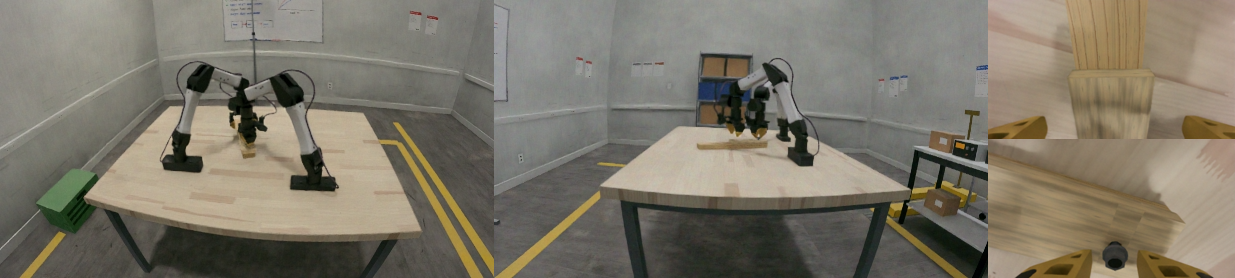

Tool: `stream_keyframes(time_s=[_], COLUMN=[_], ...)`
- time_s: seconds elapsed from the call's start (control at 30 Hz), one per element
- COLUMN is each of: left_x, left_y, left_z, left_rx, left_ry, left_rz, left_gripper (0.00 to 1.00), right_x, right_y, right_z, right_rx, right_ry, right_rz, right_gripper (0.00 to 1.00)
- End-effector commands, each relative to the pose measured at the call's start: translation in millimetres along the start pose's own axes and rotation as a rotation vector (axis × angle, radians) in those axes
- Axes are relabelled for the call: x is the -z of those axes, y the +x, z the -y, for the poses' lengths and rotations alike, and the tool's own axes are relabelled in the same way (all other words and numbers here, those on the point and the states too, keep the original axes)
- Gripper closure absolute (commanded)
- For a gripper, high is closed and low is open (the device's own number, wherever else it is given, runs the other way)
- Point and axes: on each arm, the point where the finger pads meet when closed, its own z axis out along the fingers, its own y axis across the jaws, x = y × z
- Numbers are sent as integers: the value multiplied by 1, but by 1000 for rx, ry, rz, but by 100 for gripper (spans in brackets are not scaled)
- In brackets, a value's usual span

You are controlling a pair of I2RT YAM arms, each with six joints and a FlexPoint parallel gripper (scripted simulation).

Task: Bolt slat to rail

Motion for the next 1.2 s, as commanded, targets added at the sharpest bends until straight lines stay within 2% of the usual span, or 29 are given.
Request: stream_keyframes(time_s=[0.0,1.17], left_x=[-7,-28], left_y=[-2,-2], left_z=[1,1], left_rx=[5,5], left_ry=[1,1], left_rz=[1,0], left_gripper=[0,0], right_x=[5,5], right_y=[2,2], right_z=[-2,-2], right_rx=[3,3], right_ry=[-16,-16], right_rz=[-5,-5], right_gripper=[64,64])
